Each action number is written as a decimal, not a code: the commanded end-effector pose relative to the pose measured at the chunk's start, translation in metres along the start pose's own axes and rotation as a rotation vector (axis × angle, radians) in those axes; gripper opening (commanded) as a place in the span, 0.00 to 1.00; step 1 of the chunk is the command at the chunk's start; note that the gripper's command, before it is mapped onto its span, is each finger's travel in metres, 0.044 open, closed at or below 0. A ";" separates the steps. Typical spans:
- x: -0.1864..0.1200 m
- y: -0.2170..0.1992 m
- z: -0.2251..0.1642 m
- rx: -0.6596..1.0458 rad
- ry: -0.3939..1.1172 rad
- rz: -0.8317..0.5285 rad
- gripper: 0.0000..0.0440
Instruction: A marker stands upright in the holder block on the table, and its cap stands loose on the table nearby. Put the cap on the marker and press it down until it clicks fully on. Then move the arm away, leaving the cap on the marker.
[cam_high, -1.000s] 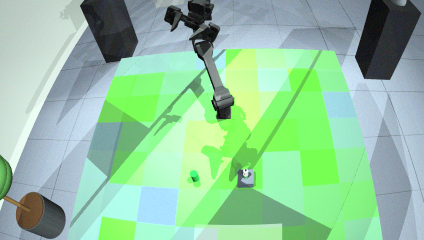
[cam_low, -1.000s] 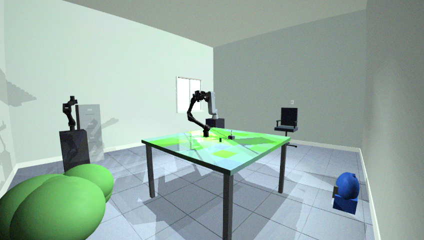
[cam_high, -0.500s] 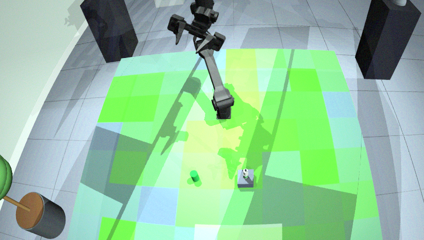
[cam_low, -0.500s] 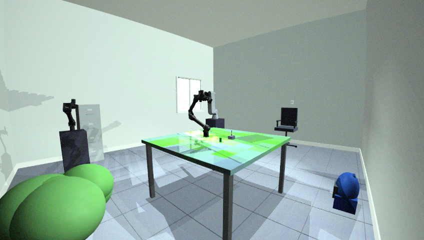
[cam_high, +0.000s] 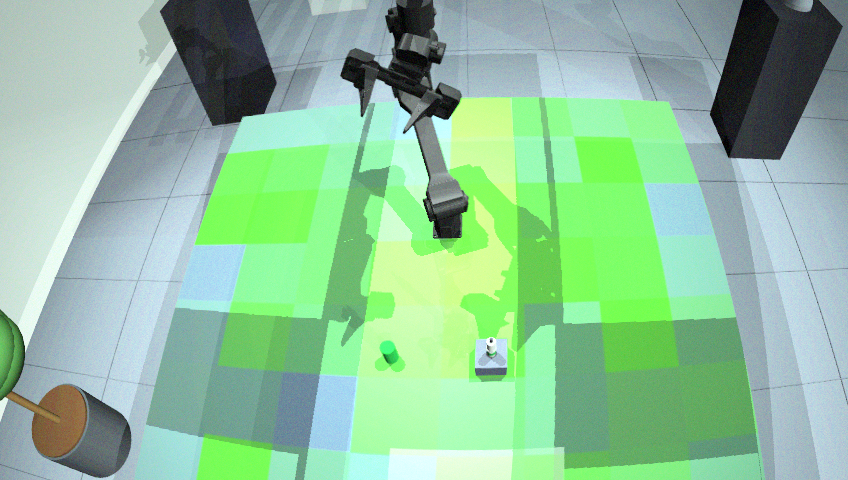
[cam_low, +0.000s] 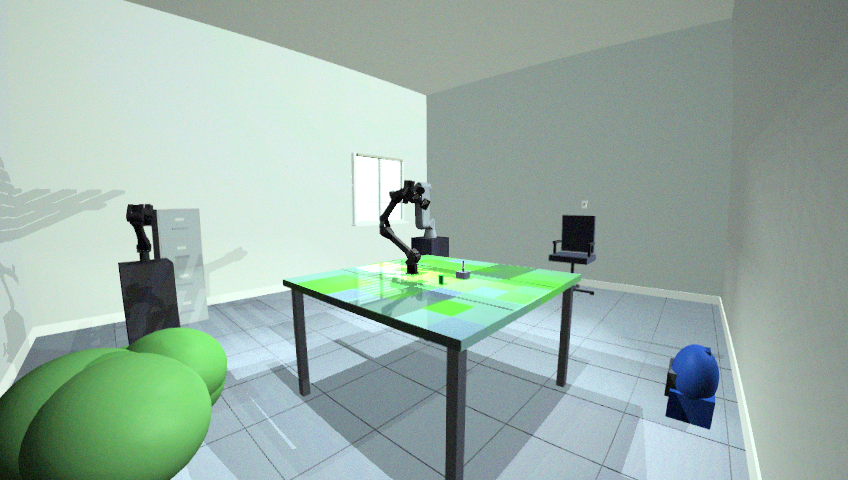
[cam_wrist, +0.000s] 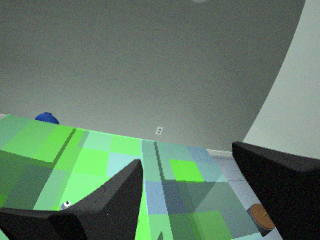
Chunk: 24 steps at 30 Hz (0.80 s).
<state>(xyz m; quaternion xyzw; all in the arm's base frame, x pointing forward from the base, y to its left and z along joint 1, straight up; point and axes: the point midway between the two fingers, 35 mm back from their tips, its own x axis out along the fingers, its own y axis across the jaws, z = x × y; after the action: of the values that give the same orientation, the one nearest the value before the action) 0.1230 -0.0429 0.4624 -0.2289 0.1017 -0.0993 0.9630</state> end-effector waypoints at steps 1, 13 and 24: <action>0.006 0.006 -0.001 0.000 0.023 0.018 0.71; 0.029 0.026 -0.007 -0.003 0.124 0.069 0.72; 0.051 0.043 -0.016 -0.003 0.227 0.109 0.72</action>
<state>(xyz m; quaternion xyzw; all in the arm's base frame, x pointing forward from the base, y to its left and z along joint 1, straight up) 0.1710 -0.0261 0.4245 -0.2157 0.2133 -0.0754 0.9499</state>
